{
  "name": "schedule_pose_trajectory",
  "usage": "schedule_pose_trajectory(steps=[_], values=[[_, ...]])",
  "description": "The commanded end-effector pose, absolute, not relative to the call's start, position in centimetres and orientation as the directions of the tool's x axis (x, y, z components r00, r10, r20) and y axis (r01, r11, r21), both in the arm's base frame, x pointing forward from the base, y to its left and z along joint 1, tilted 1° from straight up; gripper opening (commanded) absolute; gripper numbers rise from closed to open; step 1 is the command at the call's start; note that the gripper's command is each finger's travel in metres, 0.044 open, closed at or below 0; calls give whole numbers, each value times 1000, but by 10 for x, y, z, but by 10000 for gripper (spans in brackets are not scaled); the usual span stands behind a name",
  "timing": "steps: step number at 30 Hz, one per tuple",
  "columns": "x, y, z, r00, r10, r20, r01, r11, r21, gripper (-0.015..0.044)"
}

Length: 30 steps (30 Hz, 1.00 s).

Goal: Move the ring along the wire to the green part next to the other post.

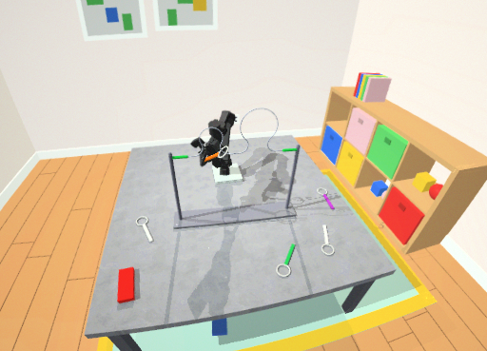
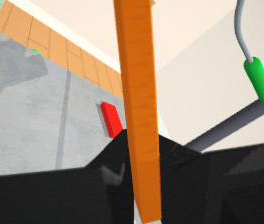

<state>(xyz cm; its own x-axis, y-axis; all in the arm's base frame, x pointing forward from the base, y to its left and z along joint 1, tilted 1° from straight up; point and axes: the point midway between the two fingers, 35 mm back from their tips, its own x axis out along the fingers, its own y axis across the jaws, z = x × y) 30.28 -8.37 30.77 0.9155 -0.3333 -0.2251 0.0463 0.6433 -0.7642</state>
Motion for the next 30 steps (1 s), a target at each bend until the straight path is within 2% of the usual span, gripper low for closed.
schedule_pose_trajectory(steps=[1,15,30], values=[[301,-74,298,913,-313,-262,41,710,-703,-150],[296,-30,270,902,-197,-385,11,901,-434,-150],[291,13,260,889,-81,-450,-5,982,-188,-150]])
